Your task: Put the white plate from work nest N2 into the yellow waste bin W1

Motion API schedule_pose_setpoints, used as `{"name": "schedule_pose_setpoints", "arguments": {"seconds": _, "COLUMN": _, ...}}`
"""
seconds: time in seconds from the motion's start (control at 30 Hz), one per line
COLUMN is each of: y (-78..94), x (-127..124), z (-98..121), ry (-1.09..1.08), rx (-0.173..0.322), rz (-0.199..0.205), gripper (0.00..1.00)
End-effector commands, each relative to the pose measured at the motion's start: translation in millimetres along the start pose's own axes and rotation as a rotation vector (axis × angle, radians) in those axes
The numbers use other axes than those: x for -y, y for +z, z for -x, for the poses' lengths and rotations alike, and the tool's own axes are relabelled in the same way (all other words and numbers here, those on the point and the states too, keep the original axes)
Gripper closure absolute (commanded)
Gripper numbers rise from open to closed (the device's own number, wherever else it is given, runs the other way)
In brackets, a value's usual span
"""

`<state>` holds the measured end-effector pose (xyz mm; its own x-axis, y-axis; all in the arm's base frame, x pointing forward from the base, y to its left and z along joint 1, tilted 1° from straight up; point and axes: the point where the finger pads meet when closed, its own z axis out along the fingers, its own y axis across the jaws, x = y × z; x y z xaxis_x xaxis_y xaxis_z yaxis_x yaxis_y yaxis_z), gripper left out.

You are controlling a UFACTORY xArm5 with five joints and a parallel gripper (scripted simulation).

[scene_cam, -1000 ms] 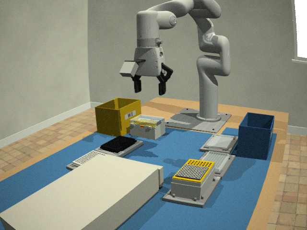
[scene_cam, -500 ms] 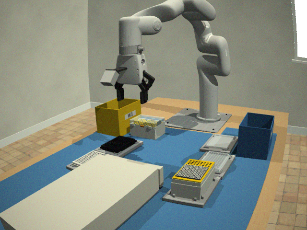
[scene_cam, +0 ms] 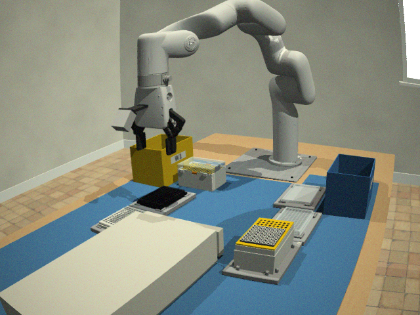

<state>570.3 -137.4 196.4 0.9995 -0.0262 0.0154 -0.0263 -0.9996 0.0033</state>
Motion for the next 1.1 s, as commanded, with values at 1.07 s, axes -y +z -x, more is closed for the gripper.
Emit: {"name": "schedule_pose_setpoints", "arguments": {"seconds": 1.07, "y": 31.4, "x": -66, "z": -80, "ry": 0.0, "rx": -0.001, "rz": 0.001, "gripper": 0.0}}
